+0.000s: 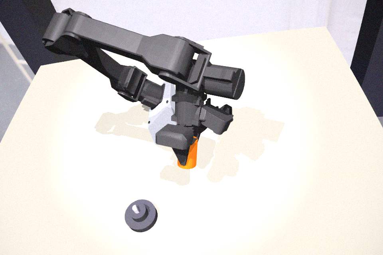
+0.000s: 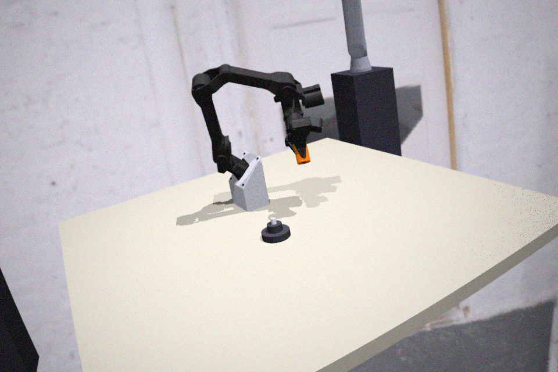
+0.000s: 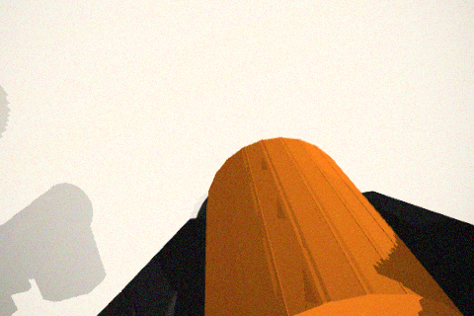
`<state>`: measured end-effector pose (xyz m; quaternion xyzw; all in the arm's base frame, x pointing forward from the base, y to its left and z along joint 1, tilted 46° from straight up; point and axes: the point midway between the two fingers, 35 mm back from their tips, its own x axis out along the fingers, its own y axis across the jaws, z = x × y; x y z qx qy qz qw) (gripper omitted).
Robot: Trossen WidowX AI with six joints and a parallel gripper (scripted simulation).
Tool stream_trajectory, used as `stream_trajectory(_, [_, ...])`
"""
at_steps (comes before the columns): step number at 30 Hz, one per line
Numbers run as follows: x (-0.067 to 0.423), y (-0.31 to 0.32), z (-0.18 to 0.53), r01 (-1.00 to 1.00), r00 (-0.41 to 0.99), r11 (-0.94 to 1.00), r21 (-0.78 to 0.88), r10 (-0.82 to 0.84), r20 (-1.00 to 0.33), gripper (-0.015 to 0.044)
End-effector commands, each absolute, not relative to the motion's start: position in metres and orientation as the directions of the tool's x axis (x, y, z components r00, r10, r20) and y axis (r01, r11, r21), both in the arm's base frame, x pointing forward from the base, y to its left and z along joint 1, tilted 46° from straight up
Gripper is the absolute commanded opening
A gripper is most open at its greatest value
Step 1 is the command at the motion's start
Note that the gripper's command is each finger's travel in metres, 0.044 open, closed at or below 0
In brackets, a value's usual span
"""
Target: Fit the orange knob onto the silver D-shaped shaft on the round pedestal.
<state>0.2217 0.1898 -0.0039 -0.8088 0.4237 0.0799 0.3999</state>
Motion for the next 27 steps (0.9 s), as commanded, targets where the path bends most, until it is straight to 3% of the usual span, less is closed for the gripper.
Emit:
stream_trajectory(1, [0.227,0.188,-0.006,-0.804,0.557,-0.252,-0.539,-0.639,-0.531,0.0])
stream_trajectory(17, [0.245,0.164,-0.025,-0.958,0.194,0.023,-0.287,-0.688,-0.7,0.0])
stream_trajectory(27, [0.26,0.139,-0.058,-0.959,0.188,0.029,-0.283,-0.684,-0.705,0.0])
